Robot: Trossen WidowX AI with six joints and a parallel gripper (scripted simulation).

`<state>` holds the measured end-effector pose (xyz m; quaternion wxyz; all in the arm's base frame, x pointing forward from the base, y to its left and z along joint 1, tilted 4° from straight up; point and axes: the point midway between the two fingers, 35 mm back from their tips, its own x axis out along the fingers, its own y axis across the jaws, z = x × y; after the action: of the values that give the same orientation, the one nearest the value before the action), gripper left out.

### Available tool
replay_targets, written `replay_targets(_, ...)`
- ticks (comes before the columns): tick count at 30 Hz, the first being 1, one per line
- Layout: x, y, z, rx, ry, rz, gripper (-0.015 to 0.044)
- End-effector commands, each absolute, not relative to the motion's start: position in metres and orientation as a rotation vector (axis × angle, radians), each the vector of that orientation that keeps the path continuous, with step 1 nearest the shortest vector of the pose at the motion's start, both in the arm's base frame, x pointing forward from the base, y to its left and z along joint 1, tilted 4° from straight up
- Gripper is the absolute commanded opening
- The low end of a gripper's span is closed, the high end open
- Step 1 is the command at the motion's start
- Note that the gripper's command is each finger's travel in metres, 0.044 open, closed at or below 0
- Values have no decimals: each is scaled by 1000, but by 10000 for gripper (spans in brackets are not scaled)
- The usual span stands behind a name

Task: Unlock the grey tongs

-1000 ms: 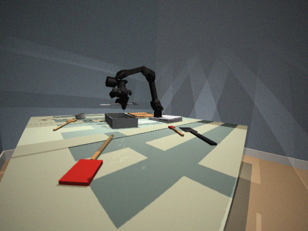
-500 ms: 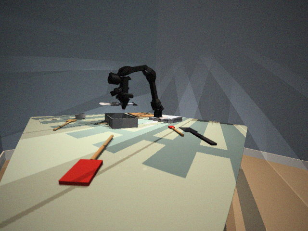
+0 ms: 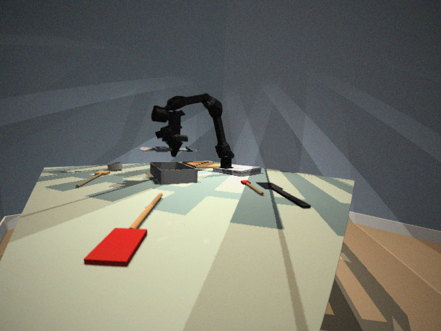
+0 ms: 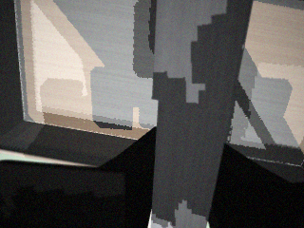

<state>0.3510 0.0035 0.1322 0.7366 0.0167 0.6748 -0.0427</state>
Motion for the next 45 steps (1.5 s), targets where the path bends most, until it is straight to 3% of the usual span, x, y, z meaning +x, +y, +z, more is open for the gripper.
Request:
replay_targets(1,352,-16,131,-4,1484,-62,-150)
replay_targets(22,332,-134,126,-283,1483,183,-150)
replay_targets(45,271,-244,123,-612,1455,467,-150)
